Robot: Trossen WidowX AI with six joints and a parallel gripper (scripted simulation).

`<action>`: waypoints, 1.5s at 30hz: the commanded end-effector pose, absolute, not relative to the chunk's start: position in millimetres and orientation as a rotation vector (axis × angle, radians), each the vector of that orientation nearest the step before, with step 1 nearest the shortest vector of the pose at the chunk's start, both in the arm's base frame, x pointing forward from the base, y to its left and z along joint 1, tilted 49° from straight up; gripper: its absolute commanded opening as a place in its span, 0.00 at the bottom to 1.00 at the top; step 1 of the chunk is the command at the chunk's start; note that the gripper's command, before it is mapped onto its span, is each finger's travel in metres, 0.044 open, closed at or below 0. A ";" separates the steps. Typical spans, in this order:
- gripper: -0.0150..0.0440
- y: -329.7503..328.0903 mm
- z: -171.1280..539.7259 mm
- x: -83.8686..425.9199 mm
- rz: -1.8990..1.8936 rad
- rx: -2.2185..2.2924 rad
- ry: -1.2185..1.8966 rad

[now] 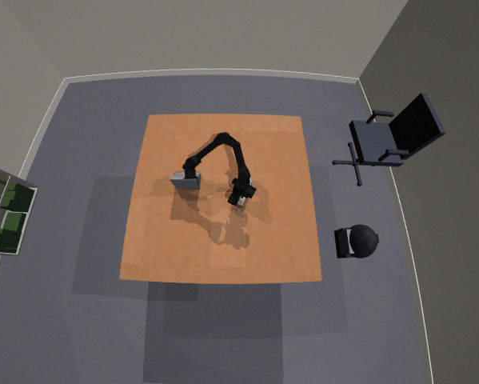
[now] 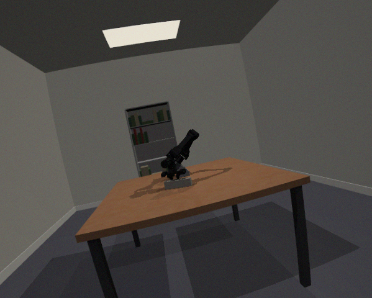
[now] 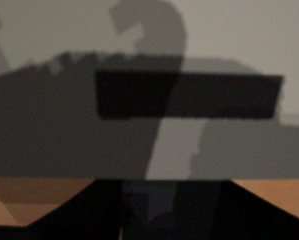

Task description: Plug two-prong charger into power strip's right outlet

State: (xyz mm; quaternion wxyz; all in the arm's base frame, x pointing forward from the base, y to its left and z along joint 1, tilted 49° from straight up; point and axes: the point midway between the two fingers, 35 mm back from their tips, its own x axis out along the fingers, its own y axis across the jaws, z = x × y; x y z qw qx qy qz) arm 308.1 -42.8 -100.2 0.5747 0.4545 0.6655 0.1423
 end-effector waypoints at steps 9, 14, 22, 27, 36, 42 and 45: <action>0.25 -44.4 -101.6 314.6 0.333 1.053 1.537; 0.25 -44.1 -102.1 314.9 0.333 1.053 1.537; 0.25 -43.5 -102.9 315.2 0.333 1.053 1.537; 0.25 -43.3 -103.1 314.9 0.333 1.053 1.537; 0.25 -42.4 -101.3 307.5 0.332 1.067 1.562; 0.34 -42.4 -101.3 307.5 0.332 1.067 1.562; 0.48 -42.4 -101.3 307.5 0.332 1.067 1.562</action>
